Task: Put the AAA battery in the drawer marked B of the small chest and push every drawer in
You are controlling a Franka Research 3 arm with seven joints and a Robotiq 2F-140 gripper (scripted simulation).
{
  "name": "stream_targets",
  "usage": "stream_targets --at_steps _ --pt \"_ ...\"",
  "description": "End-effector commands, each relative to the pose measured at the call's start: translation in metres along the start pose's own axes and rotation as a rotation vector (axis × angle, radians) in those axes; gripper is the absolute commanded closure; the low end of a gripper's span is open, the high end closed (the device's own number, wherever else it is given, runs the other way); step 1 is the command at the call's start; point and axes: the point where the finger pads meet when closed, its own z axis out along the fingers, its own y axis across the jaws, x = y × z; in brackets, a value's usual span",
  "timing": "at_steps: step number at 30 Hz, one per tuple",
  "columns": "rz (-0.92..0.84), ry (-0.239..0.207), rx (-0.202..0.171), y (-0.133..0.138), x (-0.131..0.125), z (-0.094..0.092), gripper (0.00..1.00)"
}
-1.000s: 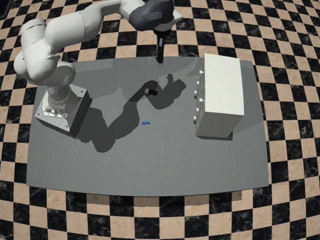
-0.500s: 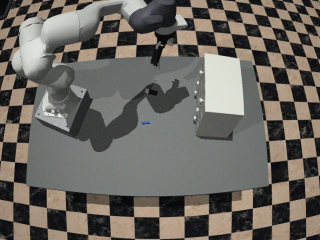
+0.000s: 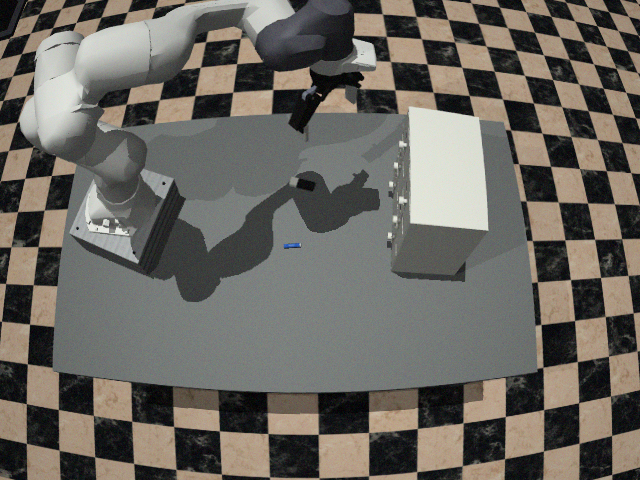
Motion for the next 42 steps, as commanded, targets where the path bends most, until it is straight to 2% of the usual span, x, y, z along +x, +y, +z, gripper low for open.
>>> stream_targets --at_steps 1,6,7,12,13,15,20,21,26,27,29,33,34,35,40,41,42 --pt "0.279 0.011 0.000 0.006 0.004 -0.002 0.00" --pt "0.297 0.012 0.000 0.006 0.004 -0.002 0.00" --pt "0.419 0.011 0.001 0.012 0.010 -0.006 0.00" --pt "0.452 0.012 0.001 0.012 0.010 -0.006 0.00" --pt "0.568 0.010 0.002 0.018 0.017 -0.009 0.00" --pt "0.615 0.012 0.001 0.018 0.017 -0.009 0.00" --pt "0.615 0.012 0.001 0.018 0.017 -0.009 0.00" --pt "0.754 0.011 0.002 0.024 0.025 -0.013 0.00" --pt "0.780 0.012 0.002 0.024 0.025 -0.013 0.00" --pt "0.900 0.010 0.003 0.030 0.032 -0.016 0.00" --pt "0.945 0.012 0.003 0.030 0.032 -0.016 0.00" --pt "0.945 0.012 0.003 0.030 0.032 -0.016 0.00" --pt "1.071 0.010 0.004 0.036 0.039 -0.020 0.00" --pt "1.096 0.011 0.004 0.036 0.039 -0.020 0.00" --pt "1.108 0.011 0.004 0.036 0.039 -0.020 0.00" --pt "1.235 0.010 0.005 0.042 0.046 -0.023 0.00" --pt "1.259 0.011 0.005 0.042 0.046 -0.023 0.00"
